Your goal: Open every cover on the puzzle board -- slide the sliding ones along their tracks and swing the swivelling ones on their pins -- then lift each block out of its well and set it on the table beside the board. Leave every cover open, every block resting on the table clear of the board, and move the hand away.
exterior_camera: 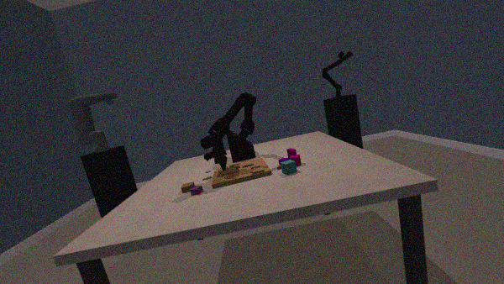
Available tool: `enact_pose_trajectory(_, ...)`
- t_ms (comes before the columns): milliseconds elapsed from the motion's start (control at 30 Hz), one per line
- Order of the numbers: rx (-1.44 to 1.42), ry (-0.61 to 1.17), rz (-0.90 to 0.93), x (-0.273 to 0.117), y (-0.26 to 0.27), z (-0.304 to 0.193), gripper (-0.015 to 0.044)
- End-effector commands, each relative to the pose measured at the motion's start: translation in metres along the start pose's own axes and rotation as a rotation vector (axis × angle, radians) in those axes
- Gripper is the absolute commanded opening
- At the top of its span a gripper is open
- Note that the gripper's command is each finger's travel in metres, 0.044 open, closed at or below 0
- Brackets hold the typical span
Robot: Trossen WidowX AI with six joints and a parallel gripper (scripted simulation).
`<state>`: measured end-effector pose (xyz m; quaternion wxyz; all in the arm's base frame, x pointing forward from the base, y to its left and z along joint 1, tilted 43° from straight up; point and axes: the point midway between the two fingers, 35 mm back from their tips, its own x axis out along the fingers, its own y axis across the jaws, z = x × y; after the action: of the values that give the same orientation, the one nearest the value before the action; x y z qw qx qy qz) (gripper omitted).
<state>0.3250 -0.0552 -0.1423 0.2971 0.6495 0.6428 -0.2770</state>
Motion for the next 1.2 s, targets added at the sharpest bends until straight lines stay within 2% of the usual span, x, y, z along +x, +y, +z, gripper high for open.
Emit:
enact_pose_trajectory(0, 0.005, 0.002, 0.004, 0.001, 0.001, 0.001, 0.0000)
enact_pose_trajectory(1167, 0.003, 0.002, 0.006, 0.004, 0.040, 0.007, 0.0000)
